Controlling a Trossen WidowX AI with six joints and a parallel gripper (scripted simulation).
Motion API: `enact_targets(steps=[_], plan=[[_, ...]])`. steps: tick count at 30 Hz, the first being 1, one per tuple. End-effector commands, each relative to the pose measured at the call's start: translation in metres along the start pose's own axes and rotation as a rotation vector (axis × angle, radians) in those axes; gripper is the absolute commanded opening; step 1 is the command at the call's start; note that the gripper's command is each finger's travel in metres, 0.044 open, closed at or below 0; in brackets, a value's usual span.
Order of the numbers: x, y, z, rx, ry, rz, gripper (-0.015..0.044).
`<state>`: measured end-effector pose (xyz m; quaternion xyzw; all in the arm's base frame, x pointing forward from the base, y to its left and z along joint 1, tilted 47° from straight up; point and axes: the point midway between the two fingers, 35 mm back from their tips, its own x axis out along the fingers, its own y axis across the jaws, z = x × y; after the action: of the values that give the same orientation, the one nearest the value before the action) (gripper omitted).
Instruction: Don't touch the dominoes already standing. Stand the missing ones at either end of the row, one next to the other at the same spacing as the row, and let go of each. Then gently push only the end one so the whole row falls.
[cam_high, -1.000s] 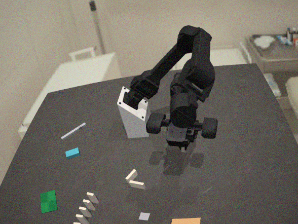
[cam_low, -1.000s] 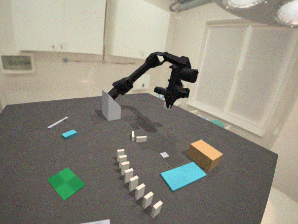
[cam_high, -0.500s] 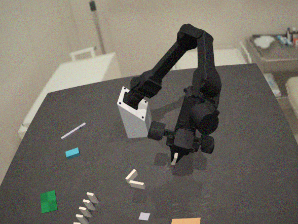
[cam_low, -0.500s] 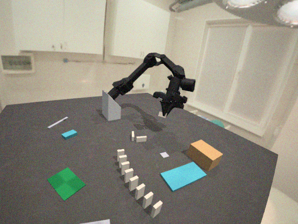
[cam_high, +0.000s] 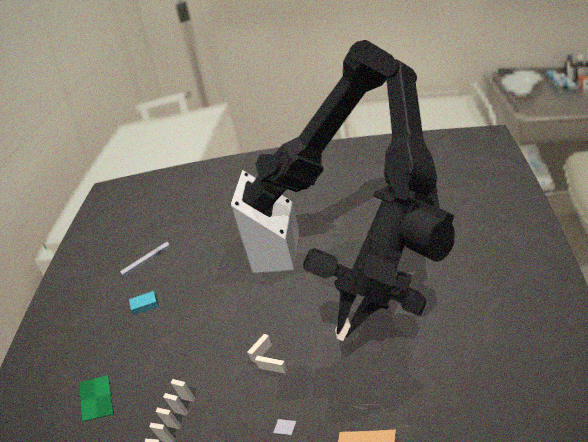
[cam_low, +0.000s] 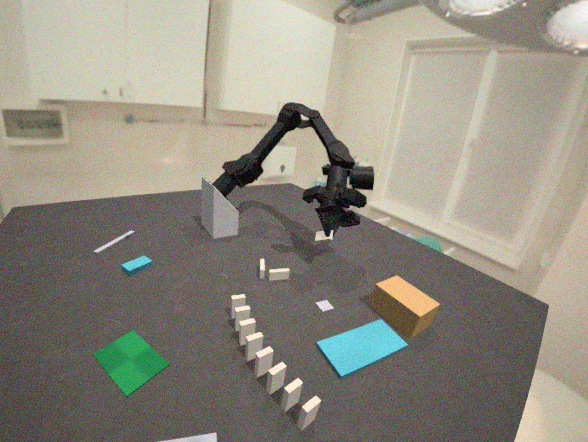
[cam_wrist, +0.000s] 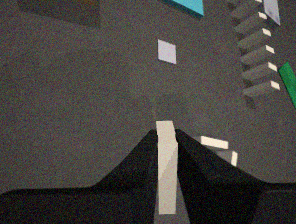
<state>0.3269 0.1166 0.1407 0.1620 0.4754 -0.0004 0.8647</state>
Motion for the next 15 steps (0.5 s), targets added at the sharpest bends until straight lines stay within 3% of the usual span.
enact_targets(steps=[1,15], plan=[[-0.001,0.004,0.0,0.014,-0.101,-0.015,0.0029],[-0.019,0.017,0.001,0.152,-0.469,0.006,0.0029]])
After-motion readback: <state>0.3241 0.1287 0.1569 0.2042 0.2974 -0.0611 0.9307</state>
